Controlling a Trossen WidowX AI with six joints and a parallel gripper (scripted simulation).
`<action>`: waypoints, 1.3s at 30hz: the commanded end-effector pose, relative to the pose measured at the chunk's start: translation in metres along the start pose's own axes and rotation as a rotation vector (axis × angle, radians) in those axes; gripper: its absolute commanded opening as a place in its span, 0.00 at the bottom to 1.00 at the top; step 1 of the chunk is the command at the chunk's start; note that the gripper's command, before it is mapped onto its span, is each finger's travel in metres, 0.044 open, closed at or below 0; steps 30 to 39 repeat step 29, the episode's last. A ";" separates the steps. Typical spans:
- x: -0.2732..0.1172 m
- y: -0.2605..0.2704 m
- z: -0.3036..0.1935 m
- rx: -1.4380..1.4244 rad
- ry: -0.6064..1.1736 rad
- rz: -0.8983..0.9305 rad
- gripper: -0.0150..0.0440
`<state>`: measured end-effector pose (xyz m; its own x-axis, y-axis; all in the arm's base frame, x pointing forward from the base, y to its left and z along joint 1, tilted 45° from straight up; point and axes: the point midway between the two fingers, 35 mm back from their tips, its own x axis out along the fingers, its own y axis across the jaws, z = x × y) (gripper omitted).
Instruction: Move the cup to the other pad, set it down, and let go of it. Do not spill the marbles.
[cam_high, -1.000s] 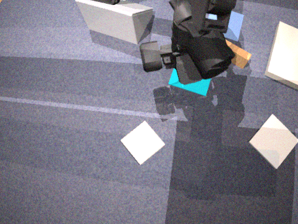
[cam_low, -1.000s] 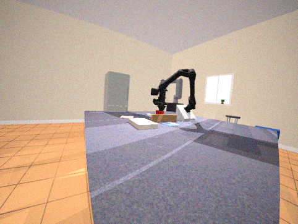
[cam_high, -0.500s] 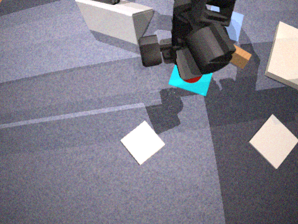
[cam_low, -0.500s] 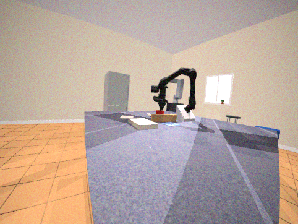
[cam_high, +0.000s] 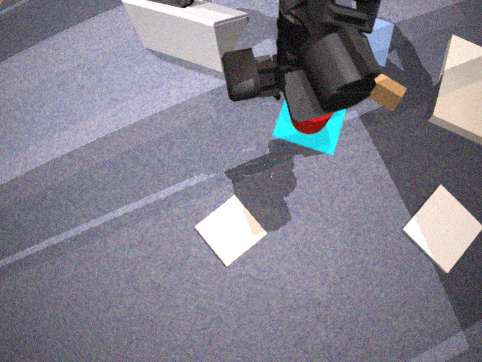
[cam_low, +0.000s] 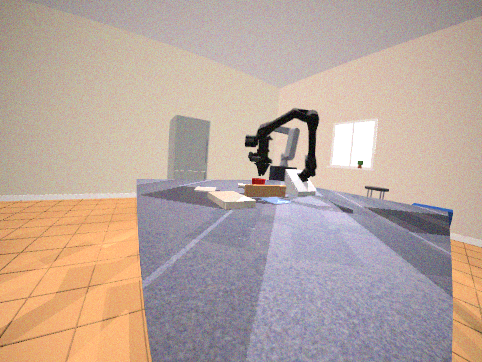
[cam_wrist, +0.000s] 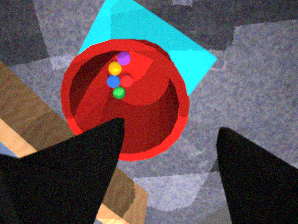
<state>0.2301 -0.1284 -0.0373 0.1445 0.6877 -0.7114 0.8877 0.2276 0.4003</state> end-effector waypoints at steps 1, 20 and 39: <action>0.000 0.000 0.000 0.002 0.000 0.000 0.78; -0.060 0.000 0.000 -0.004 -0.008 -0.003 1.00; -0.060 0.000 -0.001 0.003 -0.005 0.001 1.00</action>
